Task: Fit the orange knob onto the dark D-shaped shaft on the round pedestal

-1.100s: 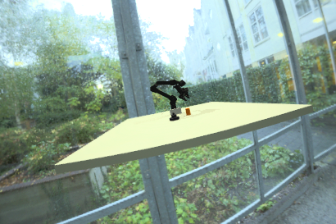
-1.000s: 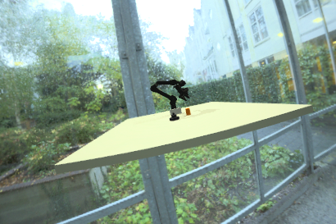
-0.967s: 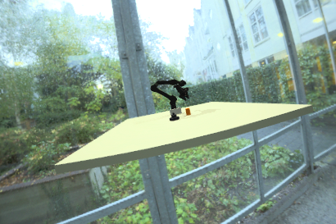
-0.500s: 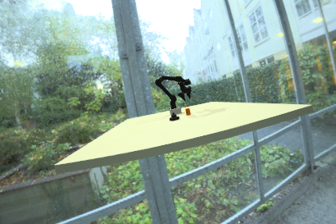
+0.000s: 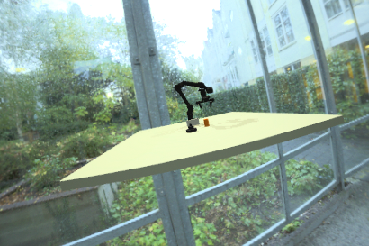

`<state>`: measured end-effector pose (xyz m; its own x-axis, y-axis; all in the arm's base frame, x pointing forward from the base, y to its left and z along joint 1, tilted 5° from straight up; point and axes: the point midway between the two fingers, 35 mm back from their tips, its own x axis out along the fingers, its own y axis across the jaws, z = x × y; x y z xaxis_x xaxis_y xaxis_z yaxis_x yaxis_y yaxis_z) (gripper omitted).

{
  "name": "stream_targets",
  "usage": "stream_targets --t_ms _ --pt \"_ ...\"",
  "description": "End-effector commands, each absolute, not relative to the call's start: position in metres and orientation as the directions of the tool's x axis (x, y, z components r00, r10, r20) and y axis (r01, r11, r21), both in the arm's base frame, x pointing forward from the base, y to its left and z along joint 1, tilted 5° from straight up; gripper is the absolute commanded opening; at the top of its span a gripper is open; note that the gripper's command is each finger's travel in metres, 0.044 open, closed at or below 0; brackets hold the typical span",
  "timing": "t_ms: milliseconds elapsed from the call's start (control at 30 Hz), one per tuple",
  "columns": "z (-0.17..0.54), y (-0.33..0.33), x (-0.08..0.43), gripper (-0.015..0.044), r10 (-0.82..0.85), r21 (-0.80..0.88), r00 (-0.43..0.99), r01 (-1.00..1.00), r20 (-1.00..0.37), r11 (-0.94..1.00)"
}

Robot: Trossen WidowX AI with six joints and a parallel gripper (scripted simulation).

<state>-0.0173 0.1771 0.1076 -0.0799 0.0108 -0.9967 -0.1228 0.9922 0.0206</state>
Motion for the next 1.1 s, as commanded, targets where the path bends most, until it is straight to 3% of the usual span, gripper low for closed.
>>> stream_targets --t_ms 0,400,700,1067 --pt "0.108 0.186 0.001 0.044 0.01 0.019 -0.082 -0.113 -0.997 0.993" --pt "0.102 0.195 0.138 0.044 0.008 0.016 -0.068 -0.116 -0.998 0.993" --pt "0.09 0.141 0.242 0.044 0.005 0.012 -0.058 -0.114 -0.998 0.993" --pt "0.054 0.135 0.245 0.044 0.005 0.011 -0.058 -0.114 -0.998 0.993"
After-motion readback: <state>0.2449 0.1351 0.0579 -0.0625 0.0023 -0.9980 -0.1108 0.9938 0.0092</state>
